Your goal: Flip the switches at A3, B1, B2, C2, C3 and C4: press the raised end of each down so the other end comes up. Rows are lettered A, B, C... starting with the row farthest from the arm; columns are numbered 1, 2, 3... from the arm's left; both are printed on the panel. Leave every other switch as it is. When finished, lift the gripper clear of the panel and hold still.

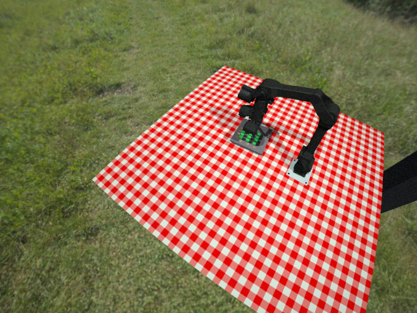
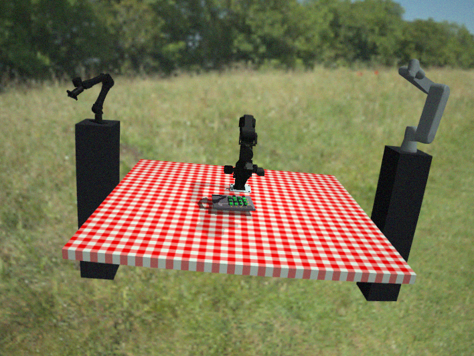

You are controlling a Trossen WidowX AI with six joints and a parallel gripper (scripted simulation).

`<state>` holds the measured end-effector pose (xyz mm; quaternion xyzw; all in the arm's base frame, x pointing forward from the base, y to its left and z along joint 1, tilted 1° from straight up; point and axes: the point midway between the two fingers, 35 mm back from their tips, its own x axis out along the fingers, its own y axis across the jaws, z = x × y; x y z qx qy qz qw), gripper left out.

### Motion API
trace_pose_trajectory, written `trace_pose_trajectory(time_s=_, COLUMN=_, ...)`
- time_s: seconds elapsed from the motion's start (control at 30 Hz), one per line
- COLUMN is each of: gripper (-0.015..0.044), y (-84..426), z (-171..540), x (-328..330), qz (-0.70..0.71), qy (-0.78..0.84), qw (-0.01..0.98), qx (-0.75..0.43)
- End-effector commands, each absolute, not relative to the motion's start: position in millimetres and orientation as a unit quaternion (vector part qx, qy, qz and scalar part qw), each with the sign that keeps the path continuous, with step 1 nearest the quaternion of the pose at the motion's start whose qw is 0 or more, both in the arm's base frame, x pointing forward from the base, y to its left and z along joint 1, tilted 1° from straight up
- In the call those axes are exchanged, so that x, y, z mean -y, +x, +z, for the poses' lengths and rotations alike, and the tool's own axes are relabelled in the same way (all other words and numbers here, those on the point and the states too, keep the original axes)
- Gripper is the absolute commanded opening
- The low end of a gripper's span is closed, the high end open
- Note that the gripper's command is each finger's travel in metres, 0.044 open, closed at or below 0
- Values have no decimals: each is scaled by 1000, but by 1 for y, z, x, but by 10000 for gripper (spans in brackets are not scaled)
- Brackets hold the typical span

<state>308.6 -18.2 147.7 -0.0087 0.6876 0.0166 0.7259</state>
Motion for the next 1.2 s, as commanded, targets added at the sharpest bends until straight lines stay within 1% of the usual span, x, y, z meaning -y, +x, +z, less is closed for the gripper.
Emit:
trace_pose_trajectory(time_s=0.0, gripper=0, y=313, z=147, x=23, qz=19, qy=-10, qw=726, qx=-688)
trace_pose_trajectory(time_s=0.13, gripper=0, y=316, z=115, x=23, qz=19, qy=-10, qw=717, qx=-696)
trace_pose_trajectory(time_s=0.8, gripper=0, y=317, z=92, x=22, qz=19, qy=-10, qw=717, qx=-696)
trace_pose_trajectory(time_s=1.17, gripper=0, y=317, z=91, x=22, qz=19, qy=-10, qw=717, qx=-696)
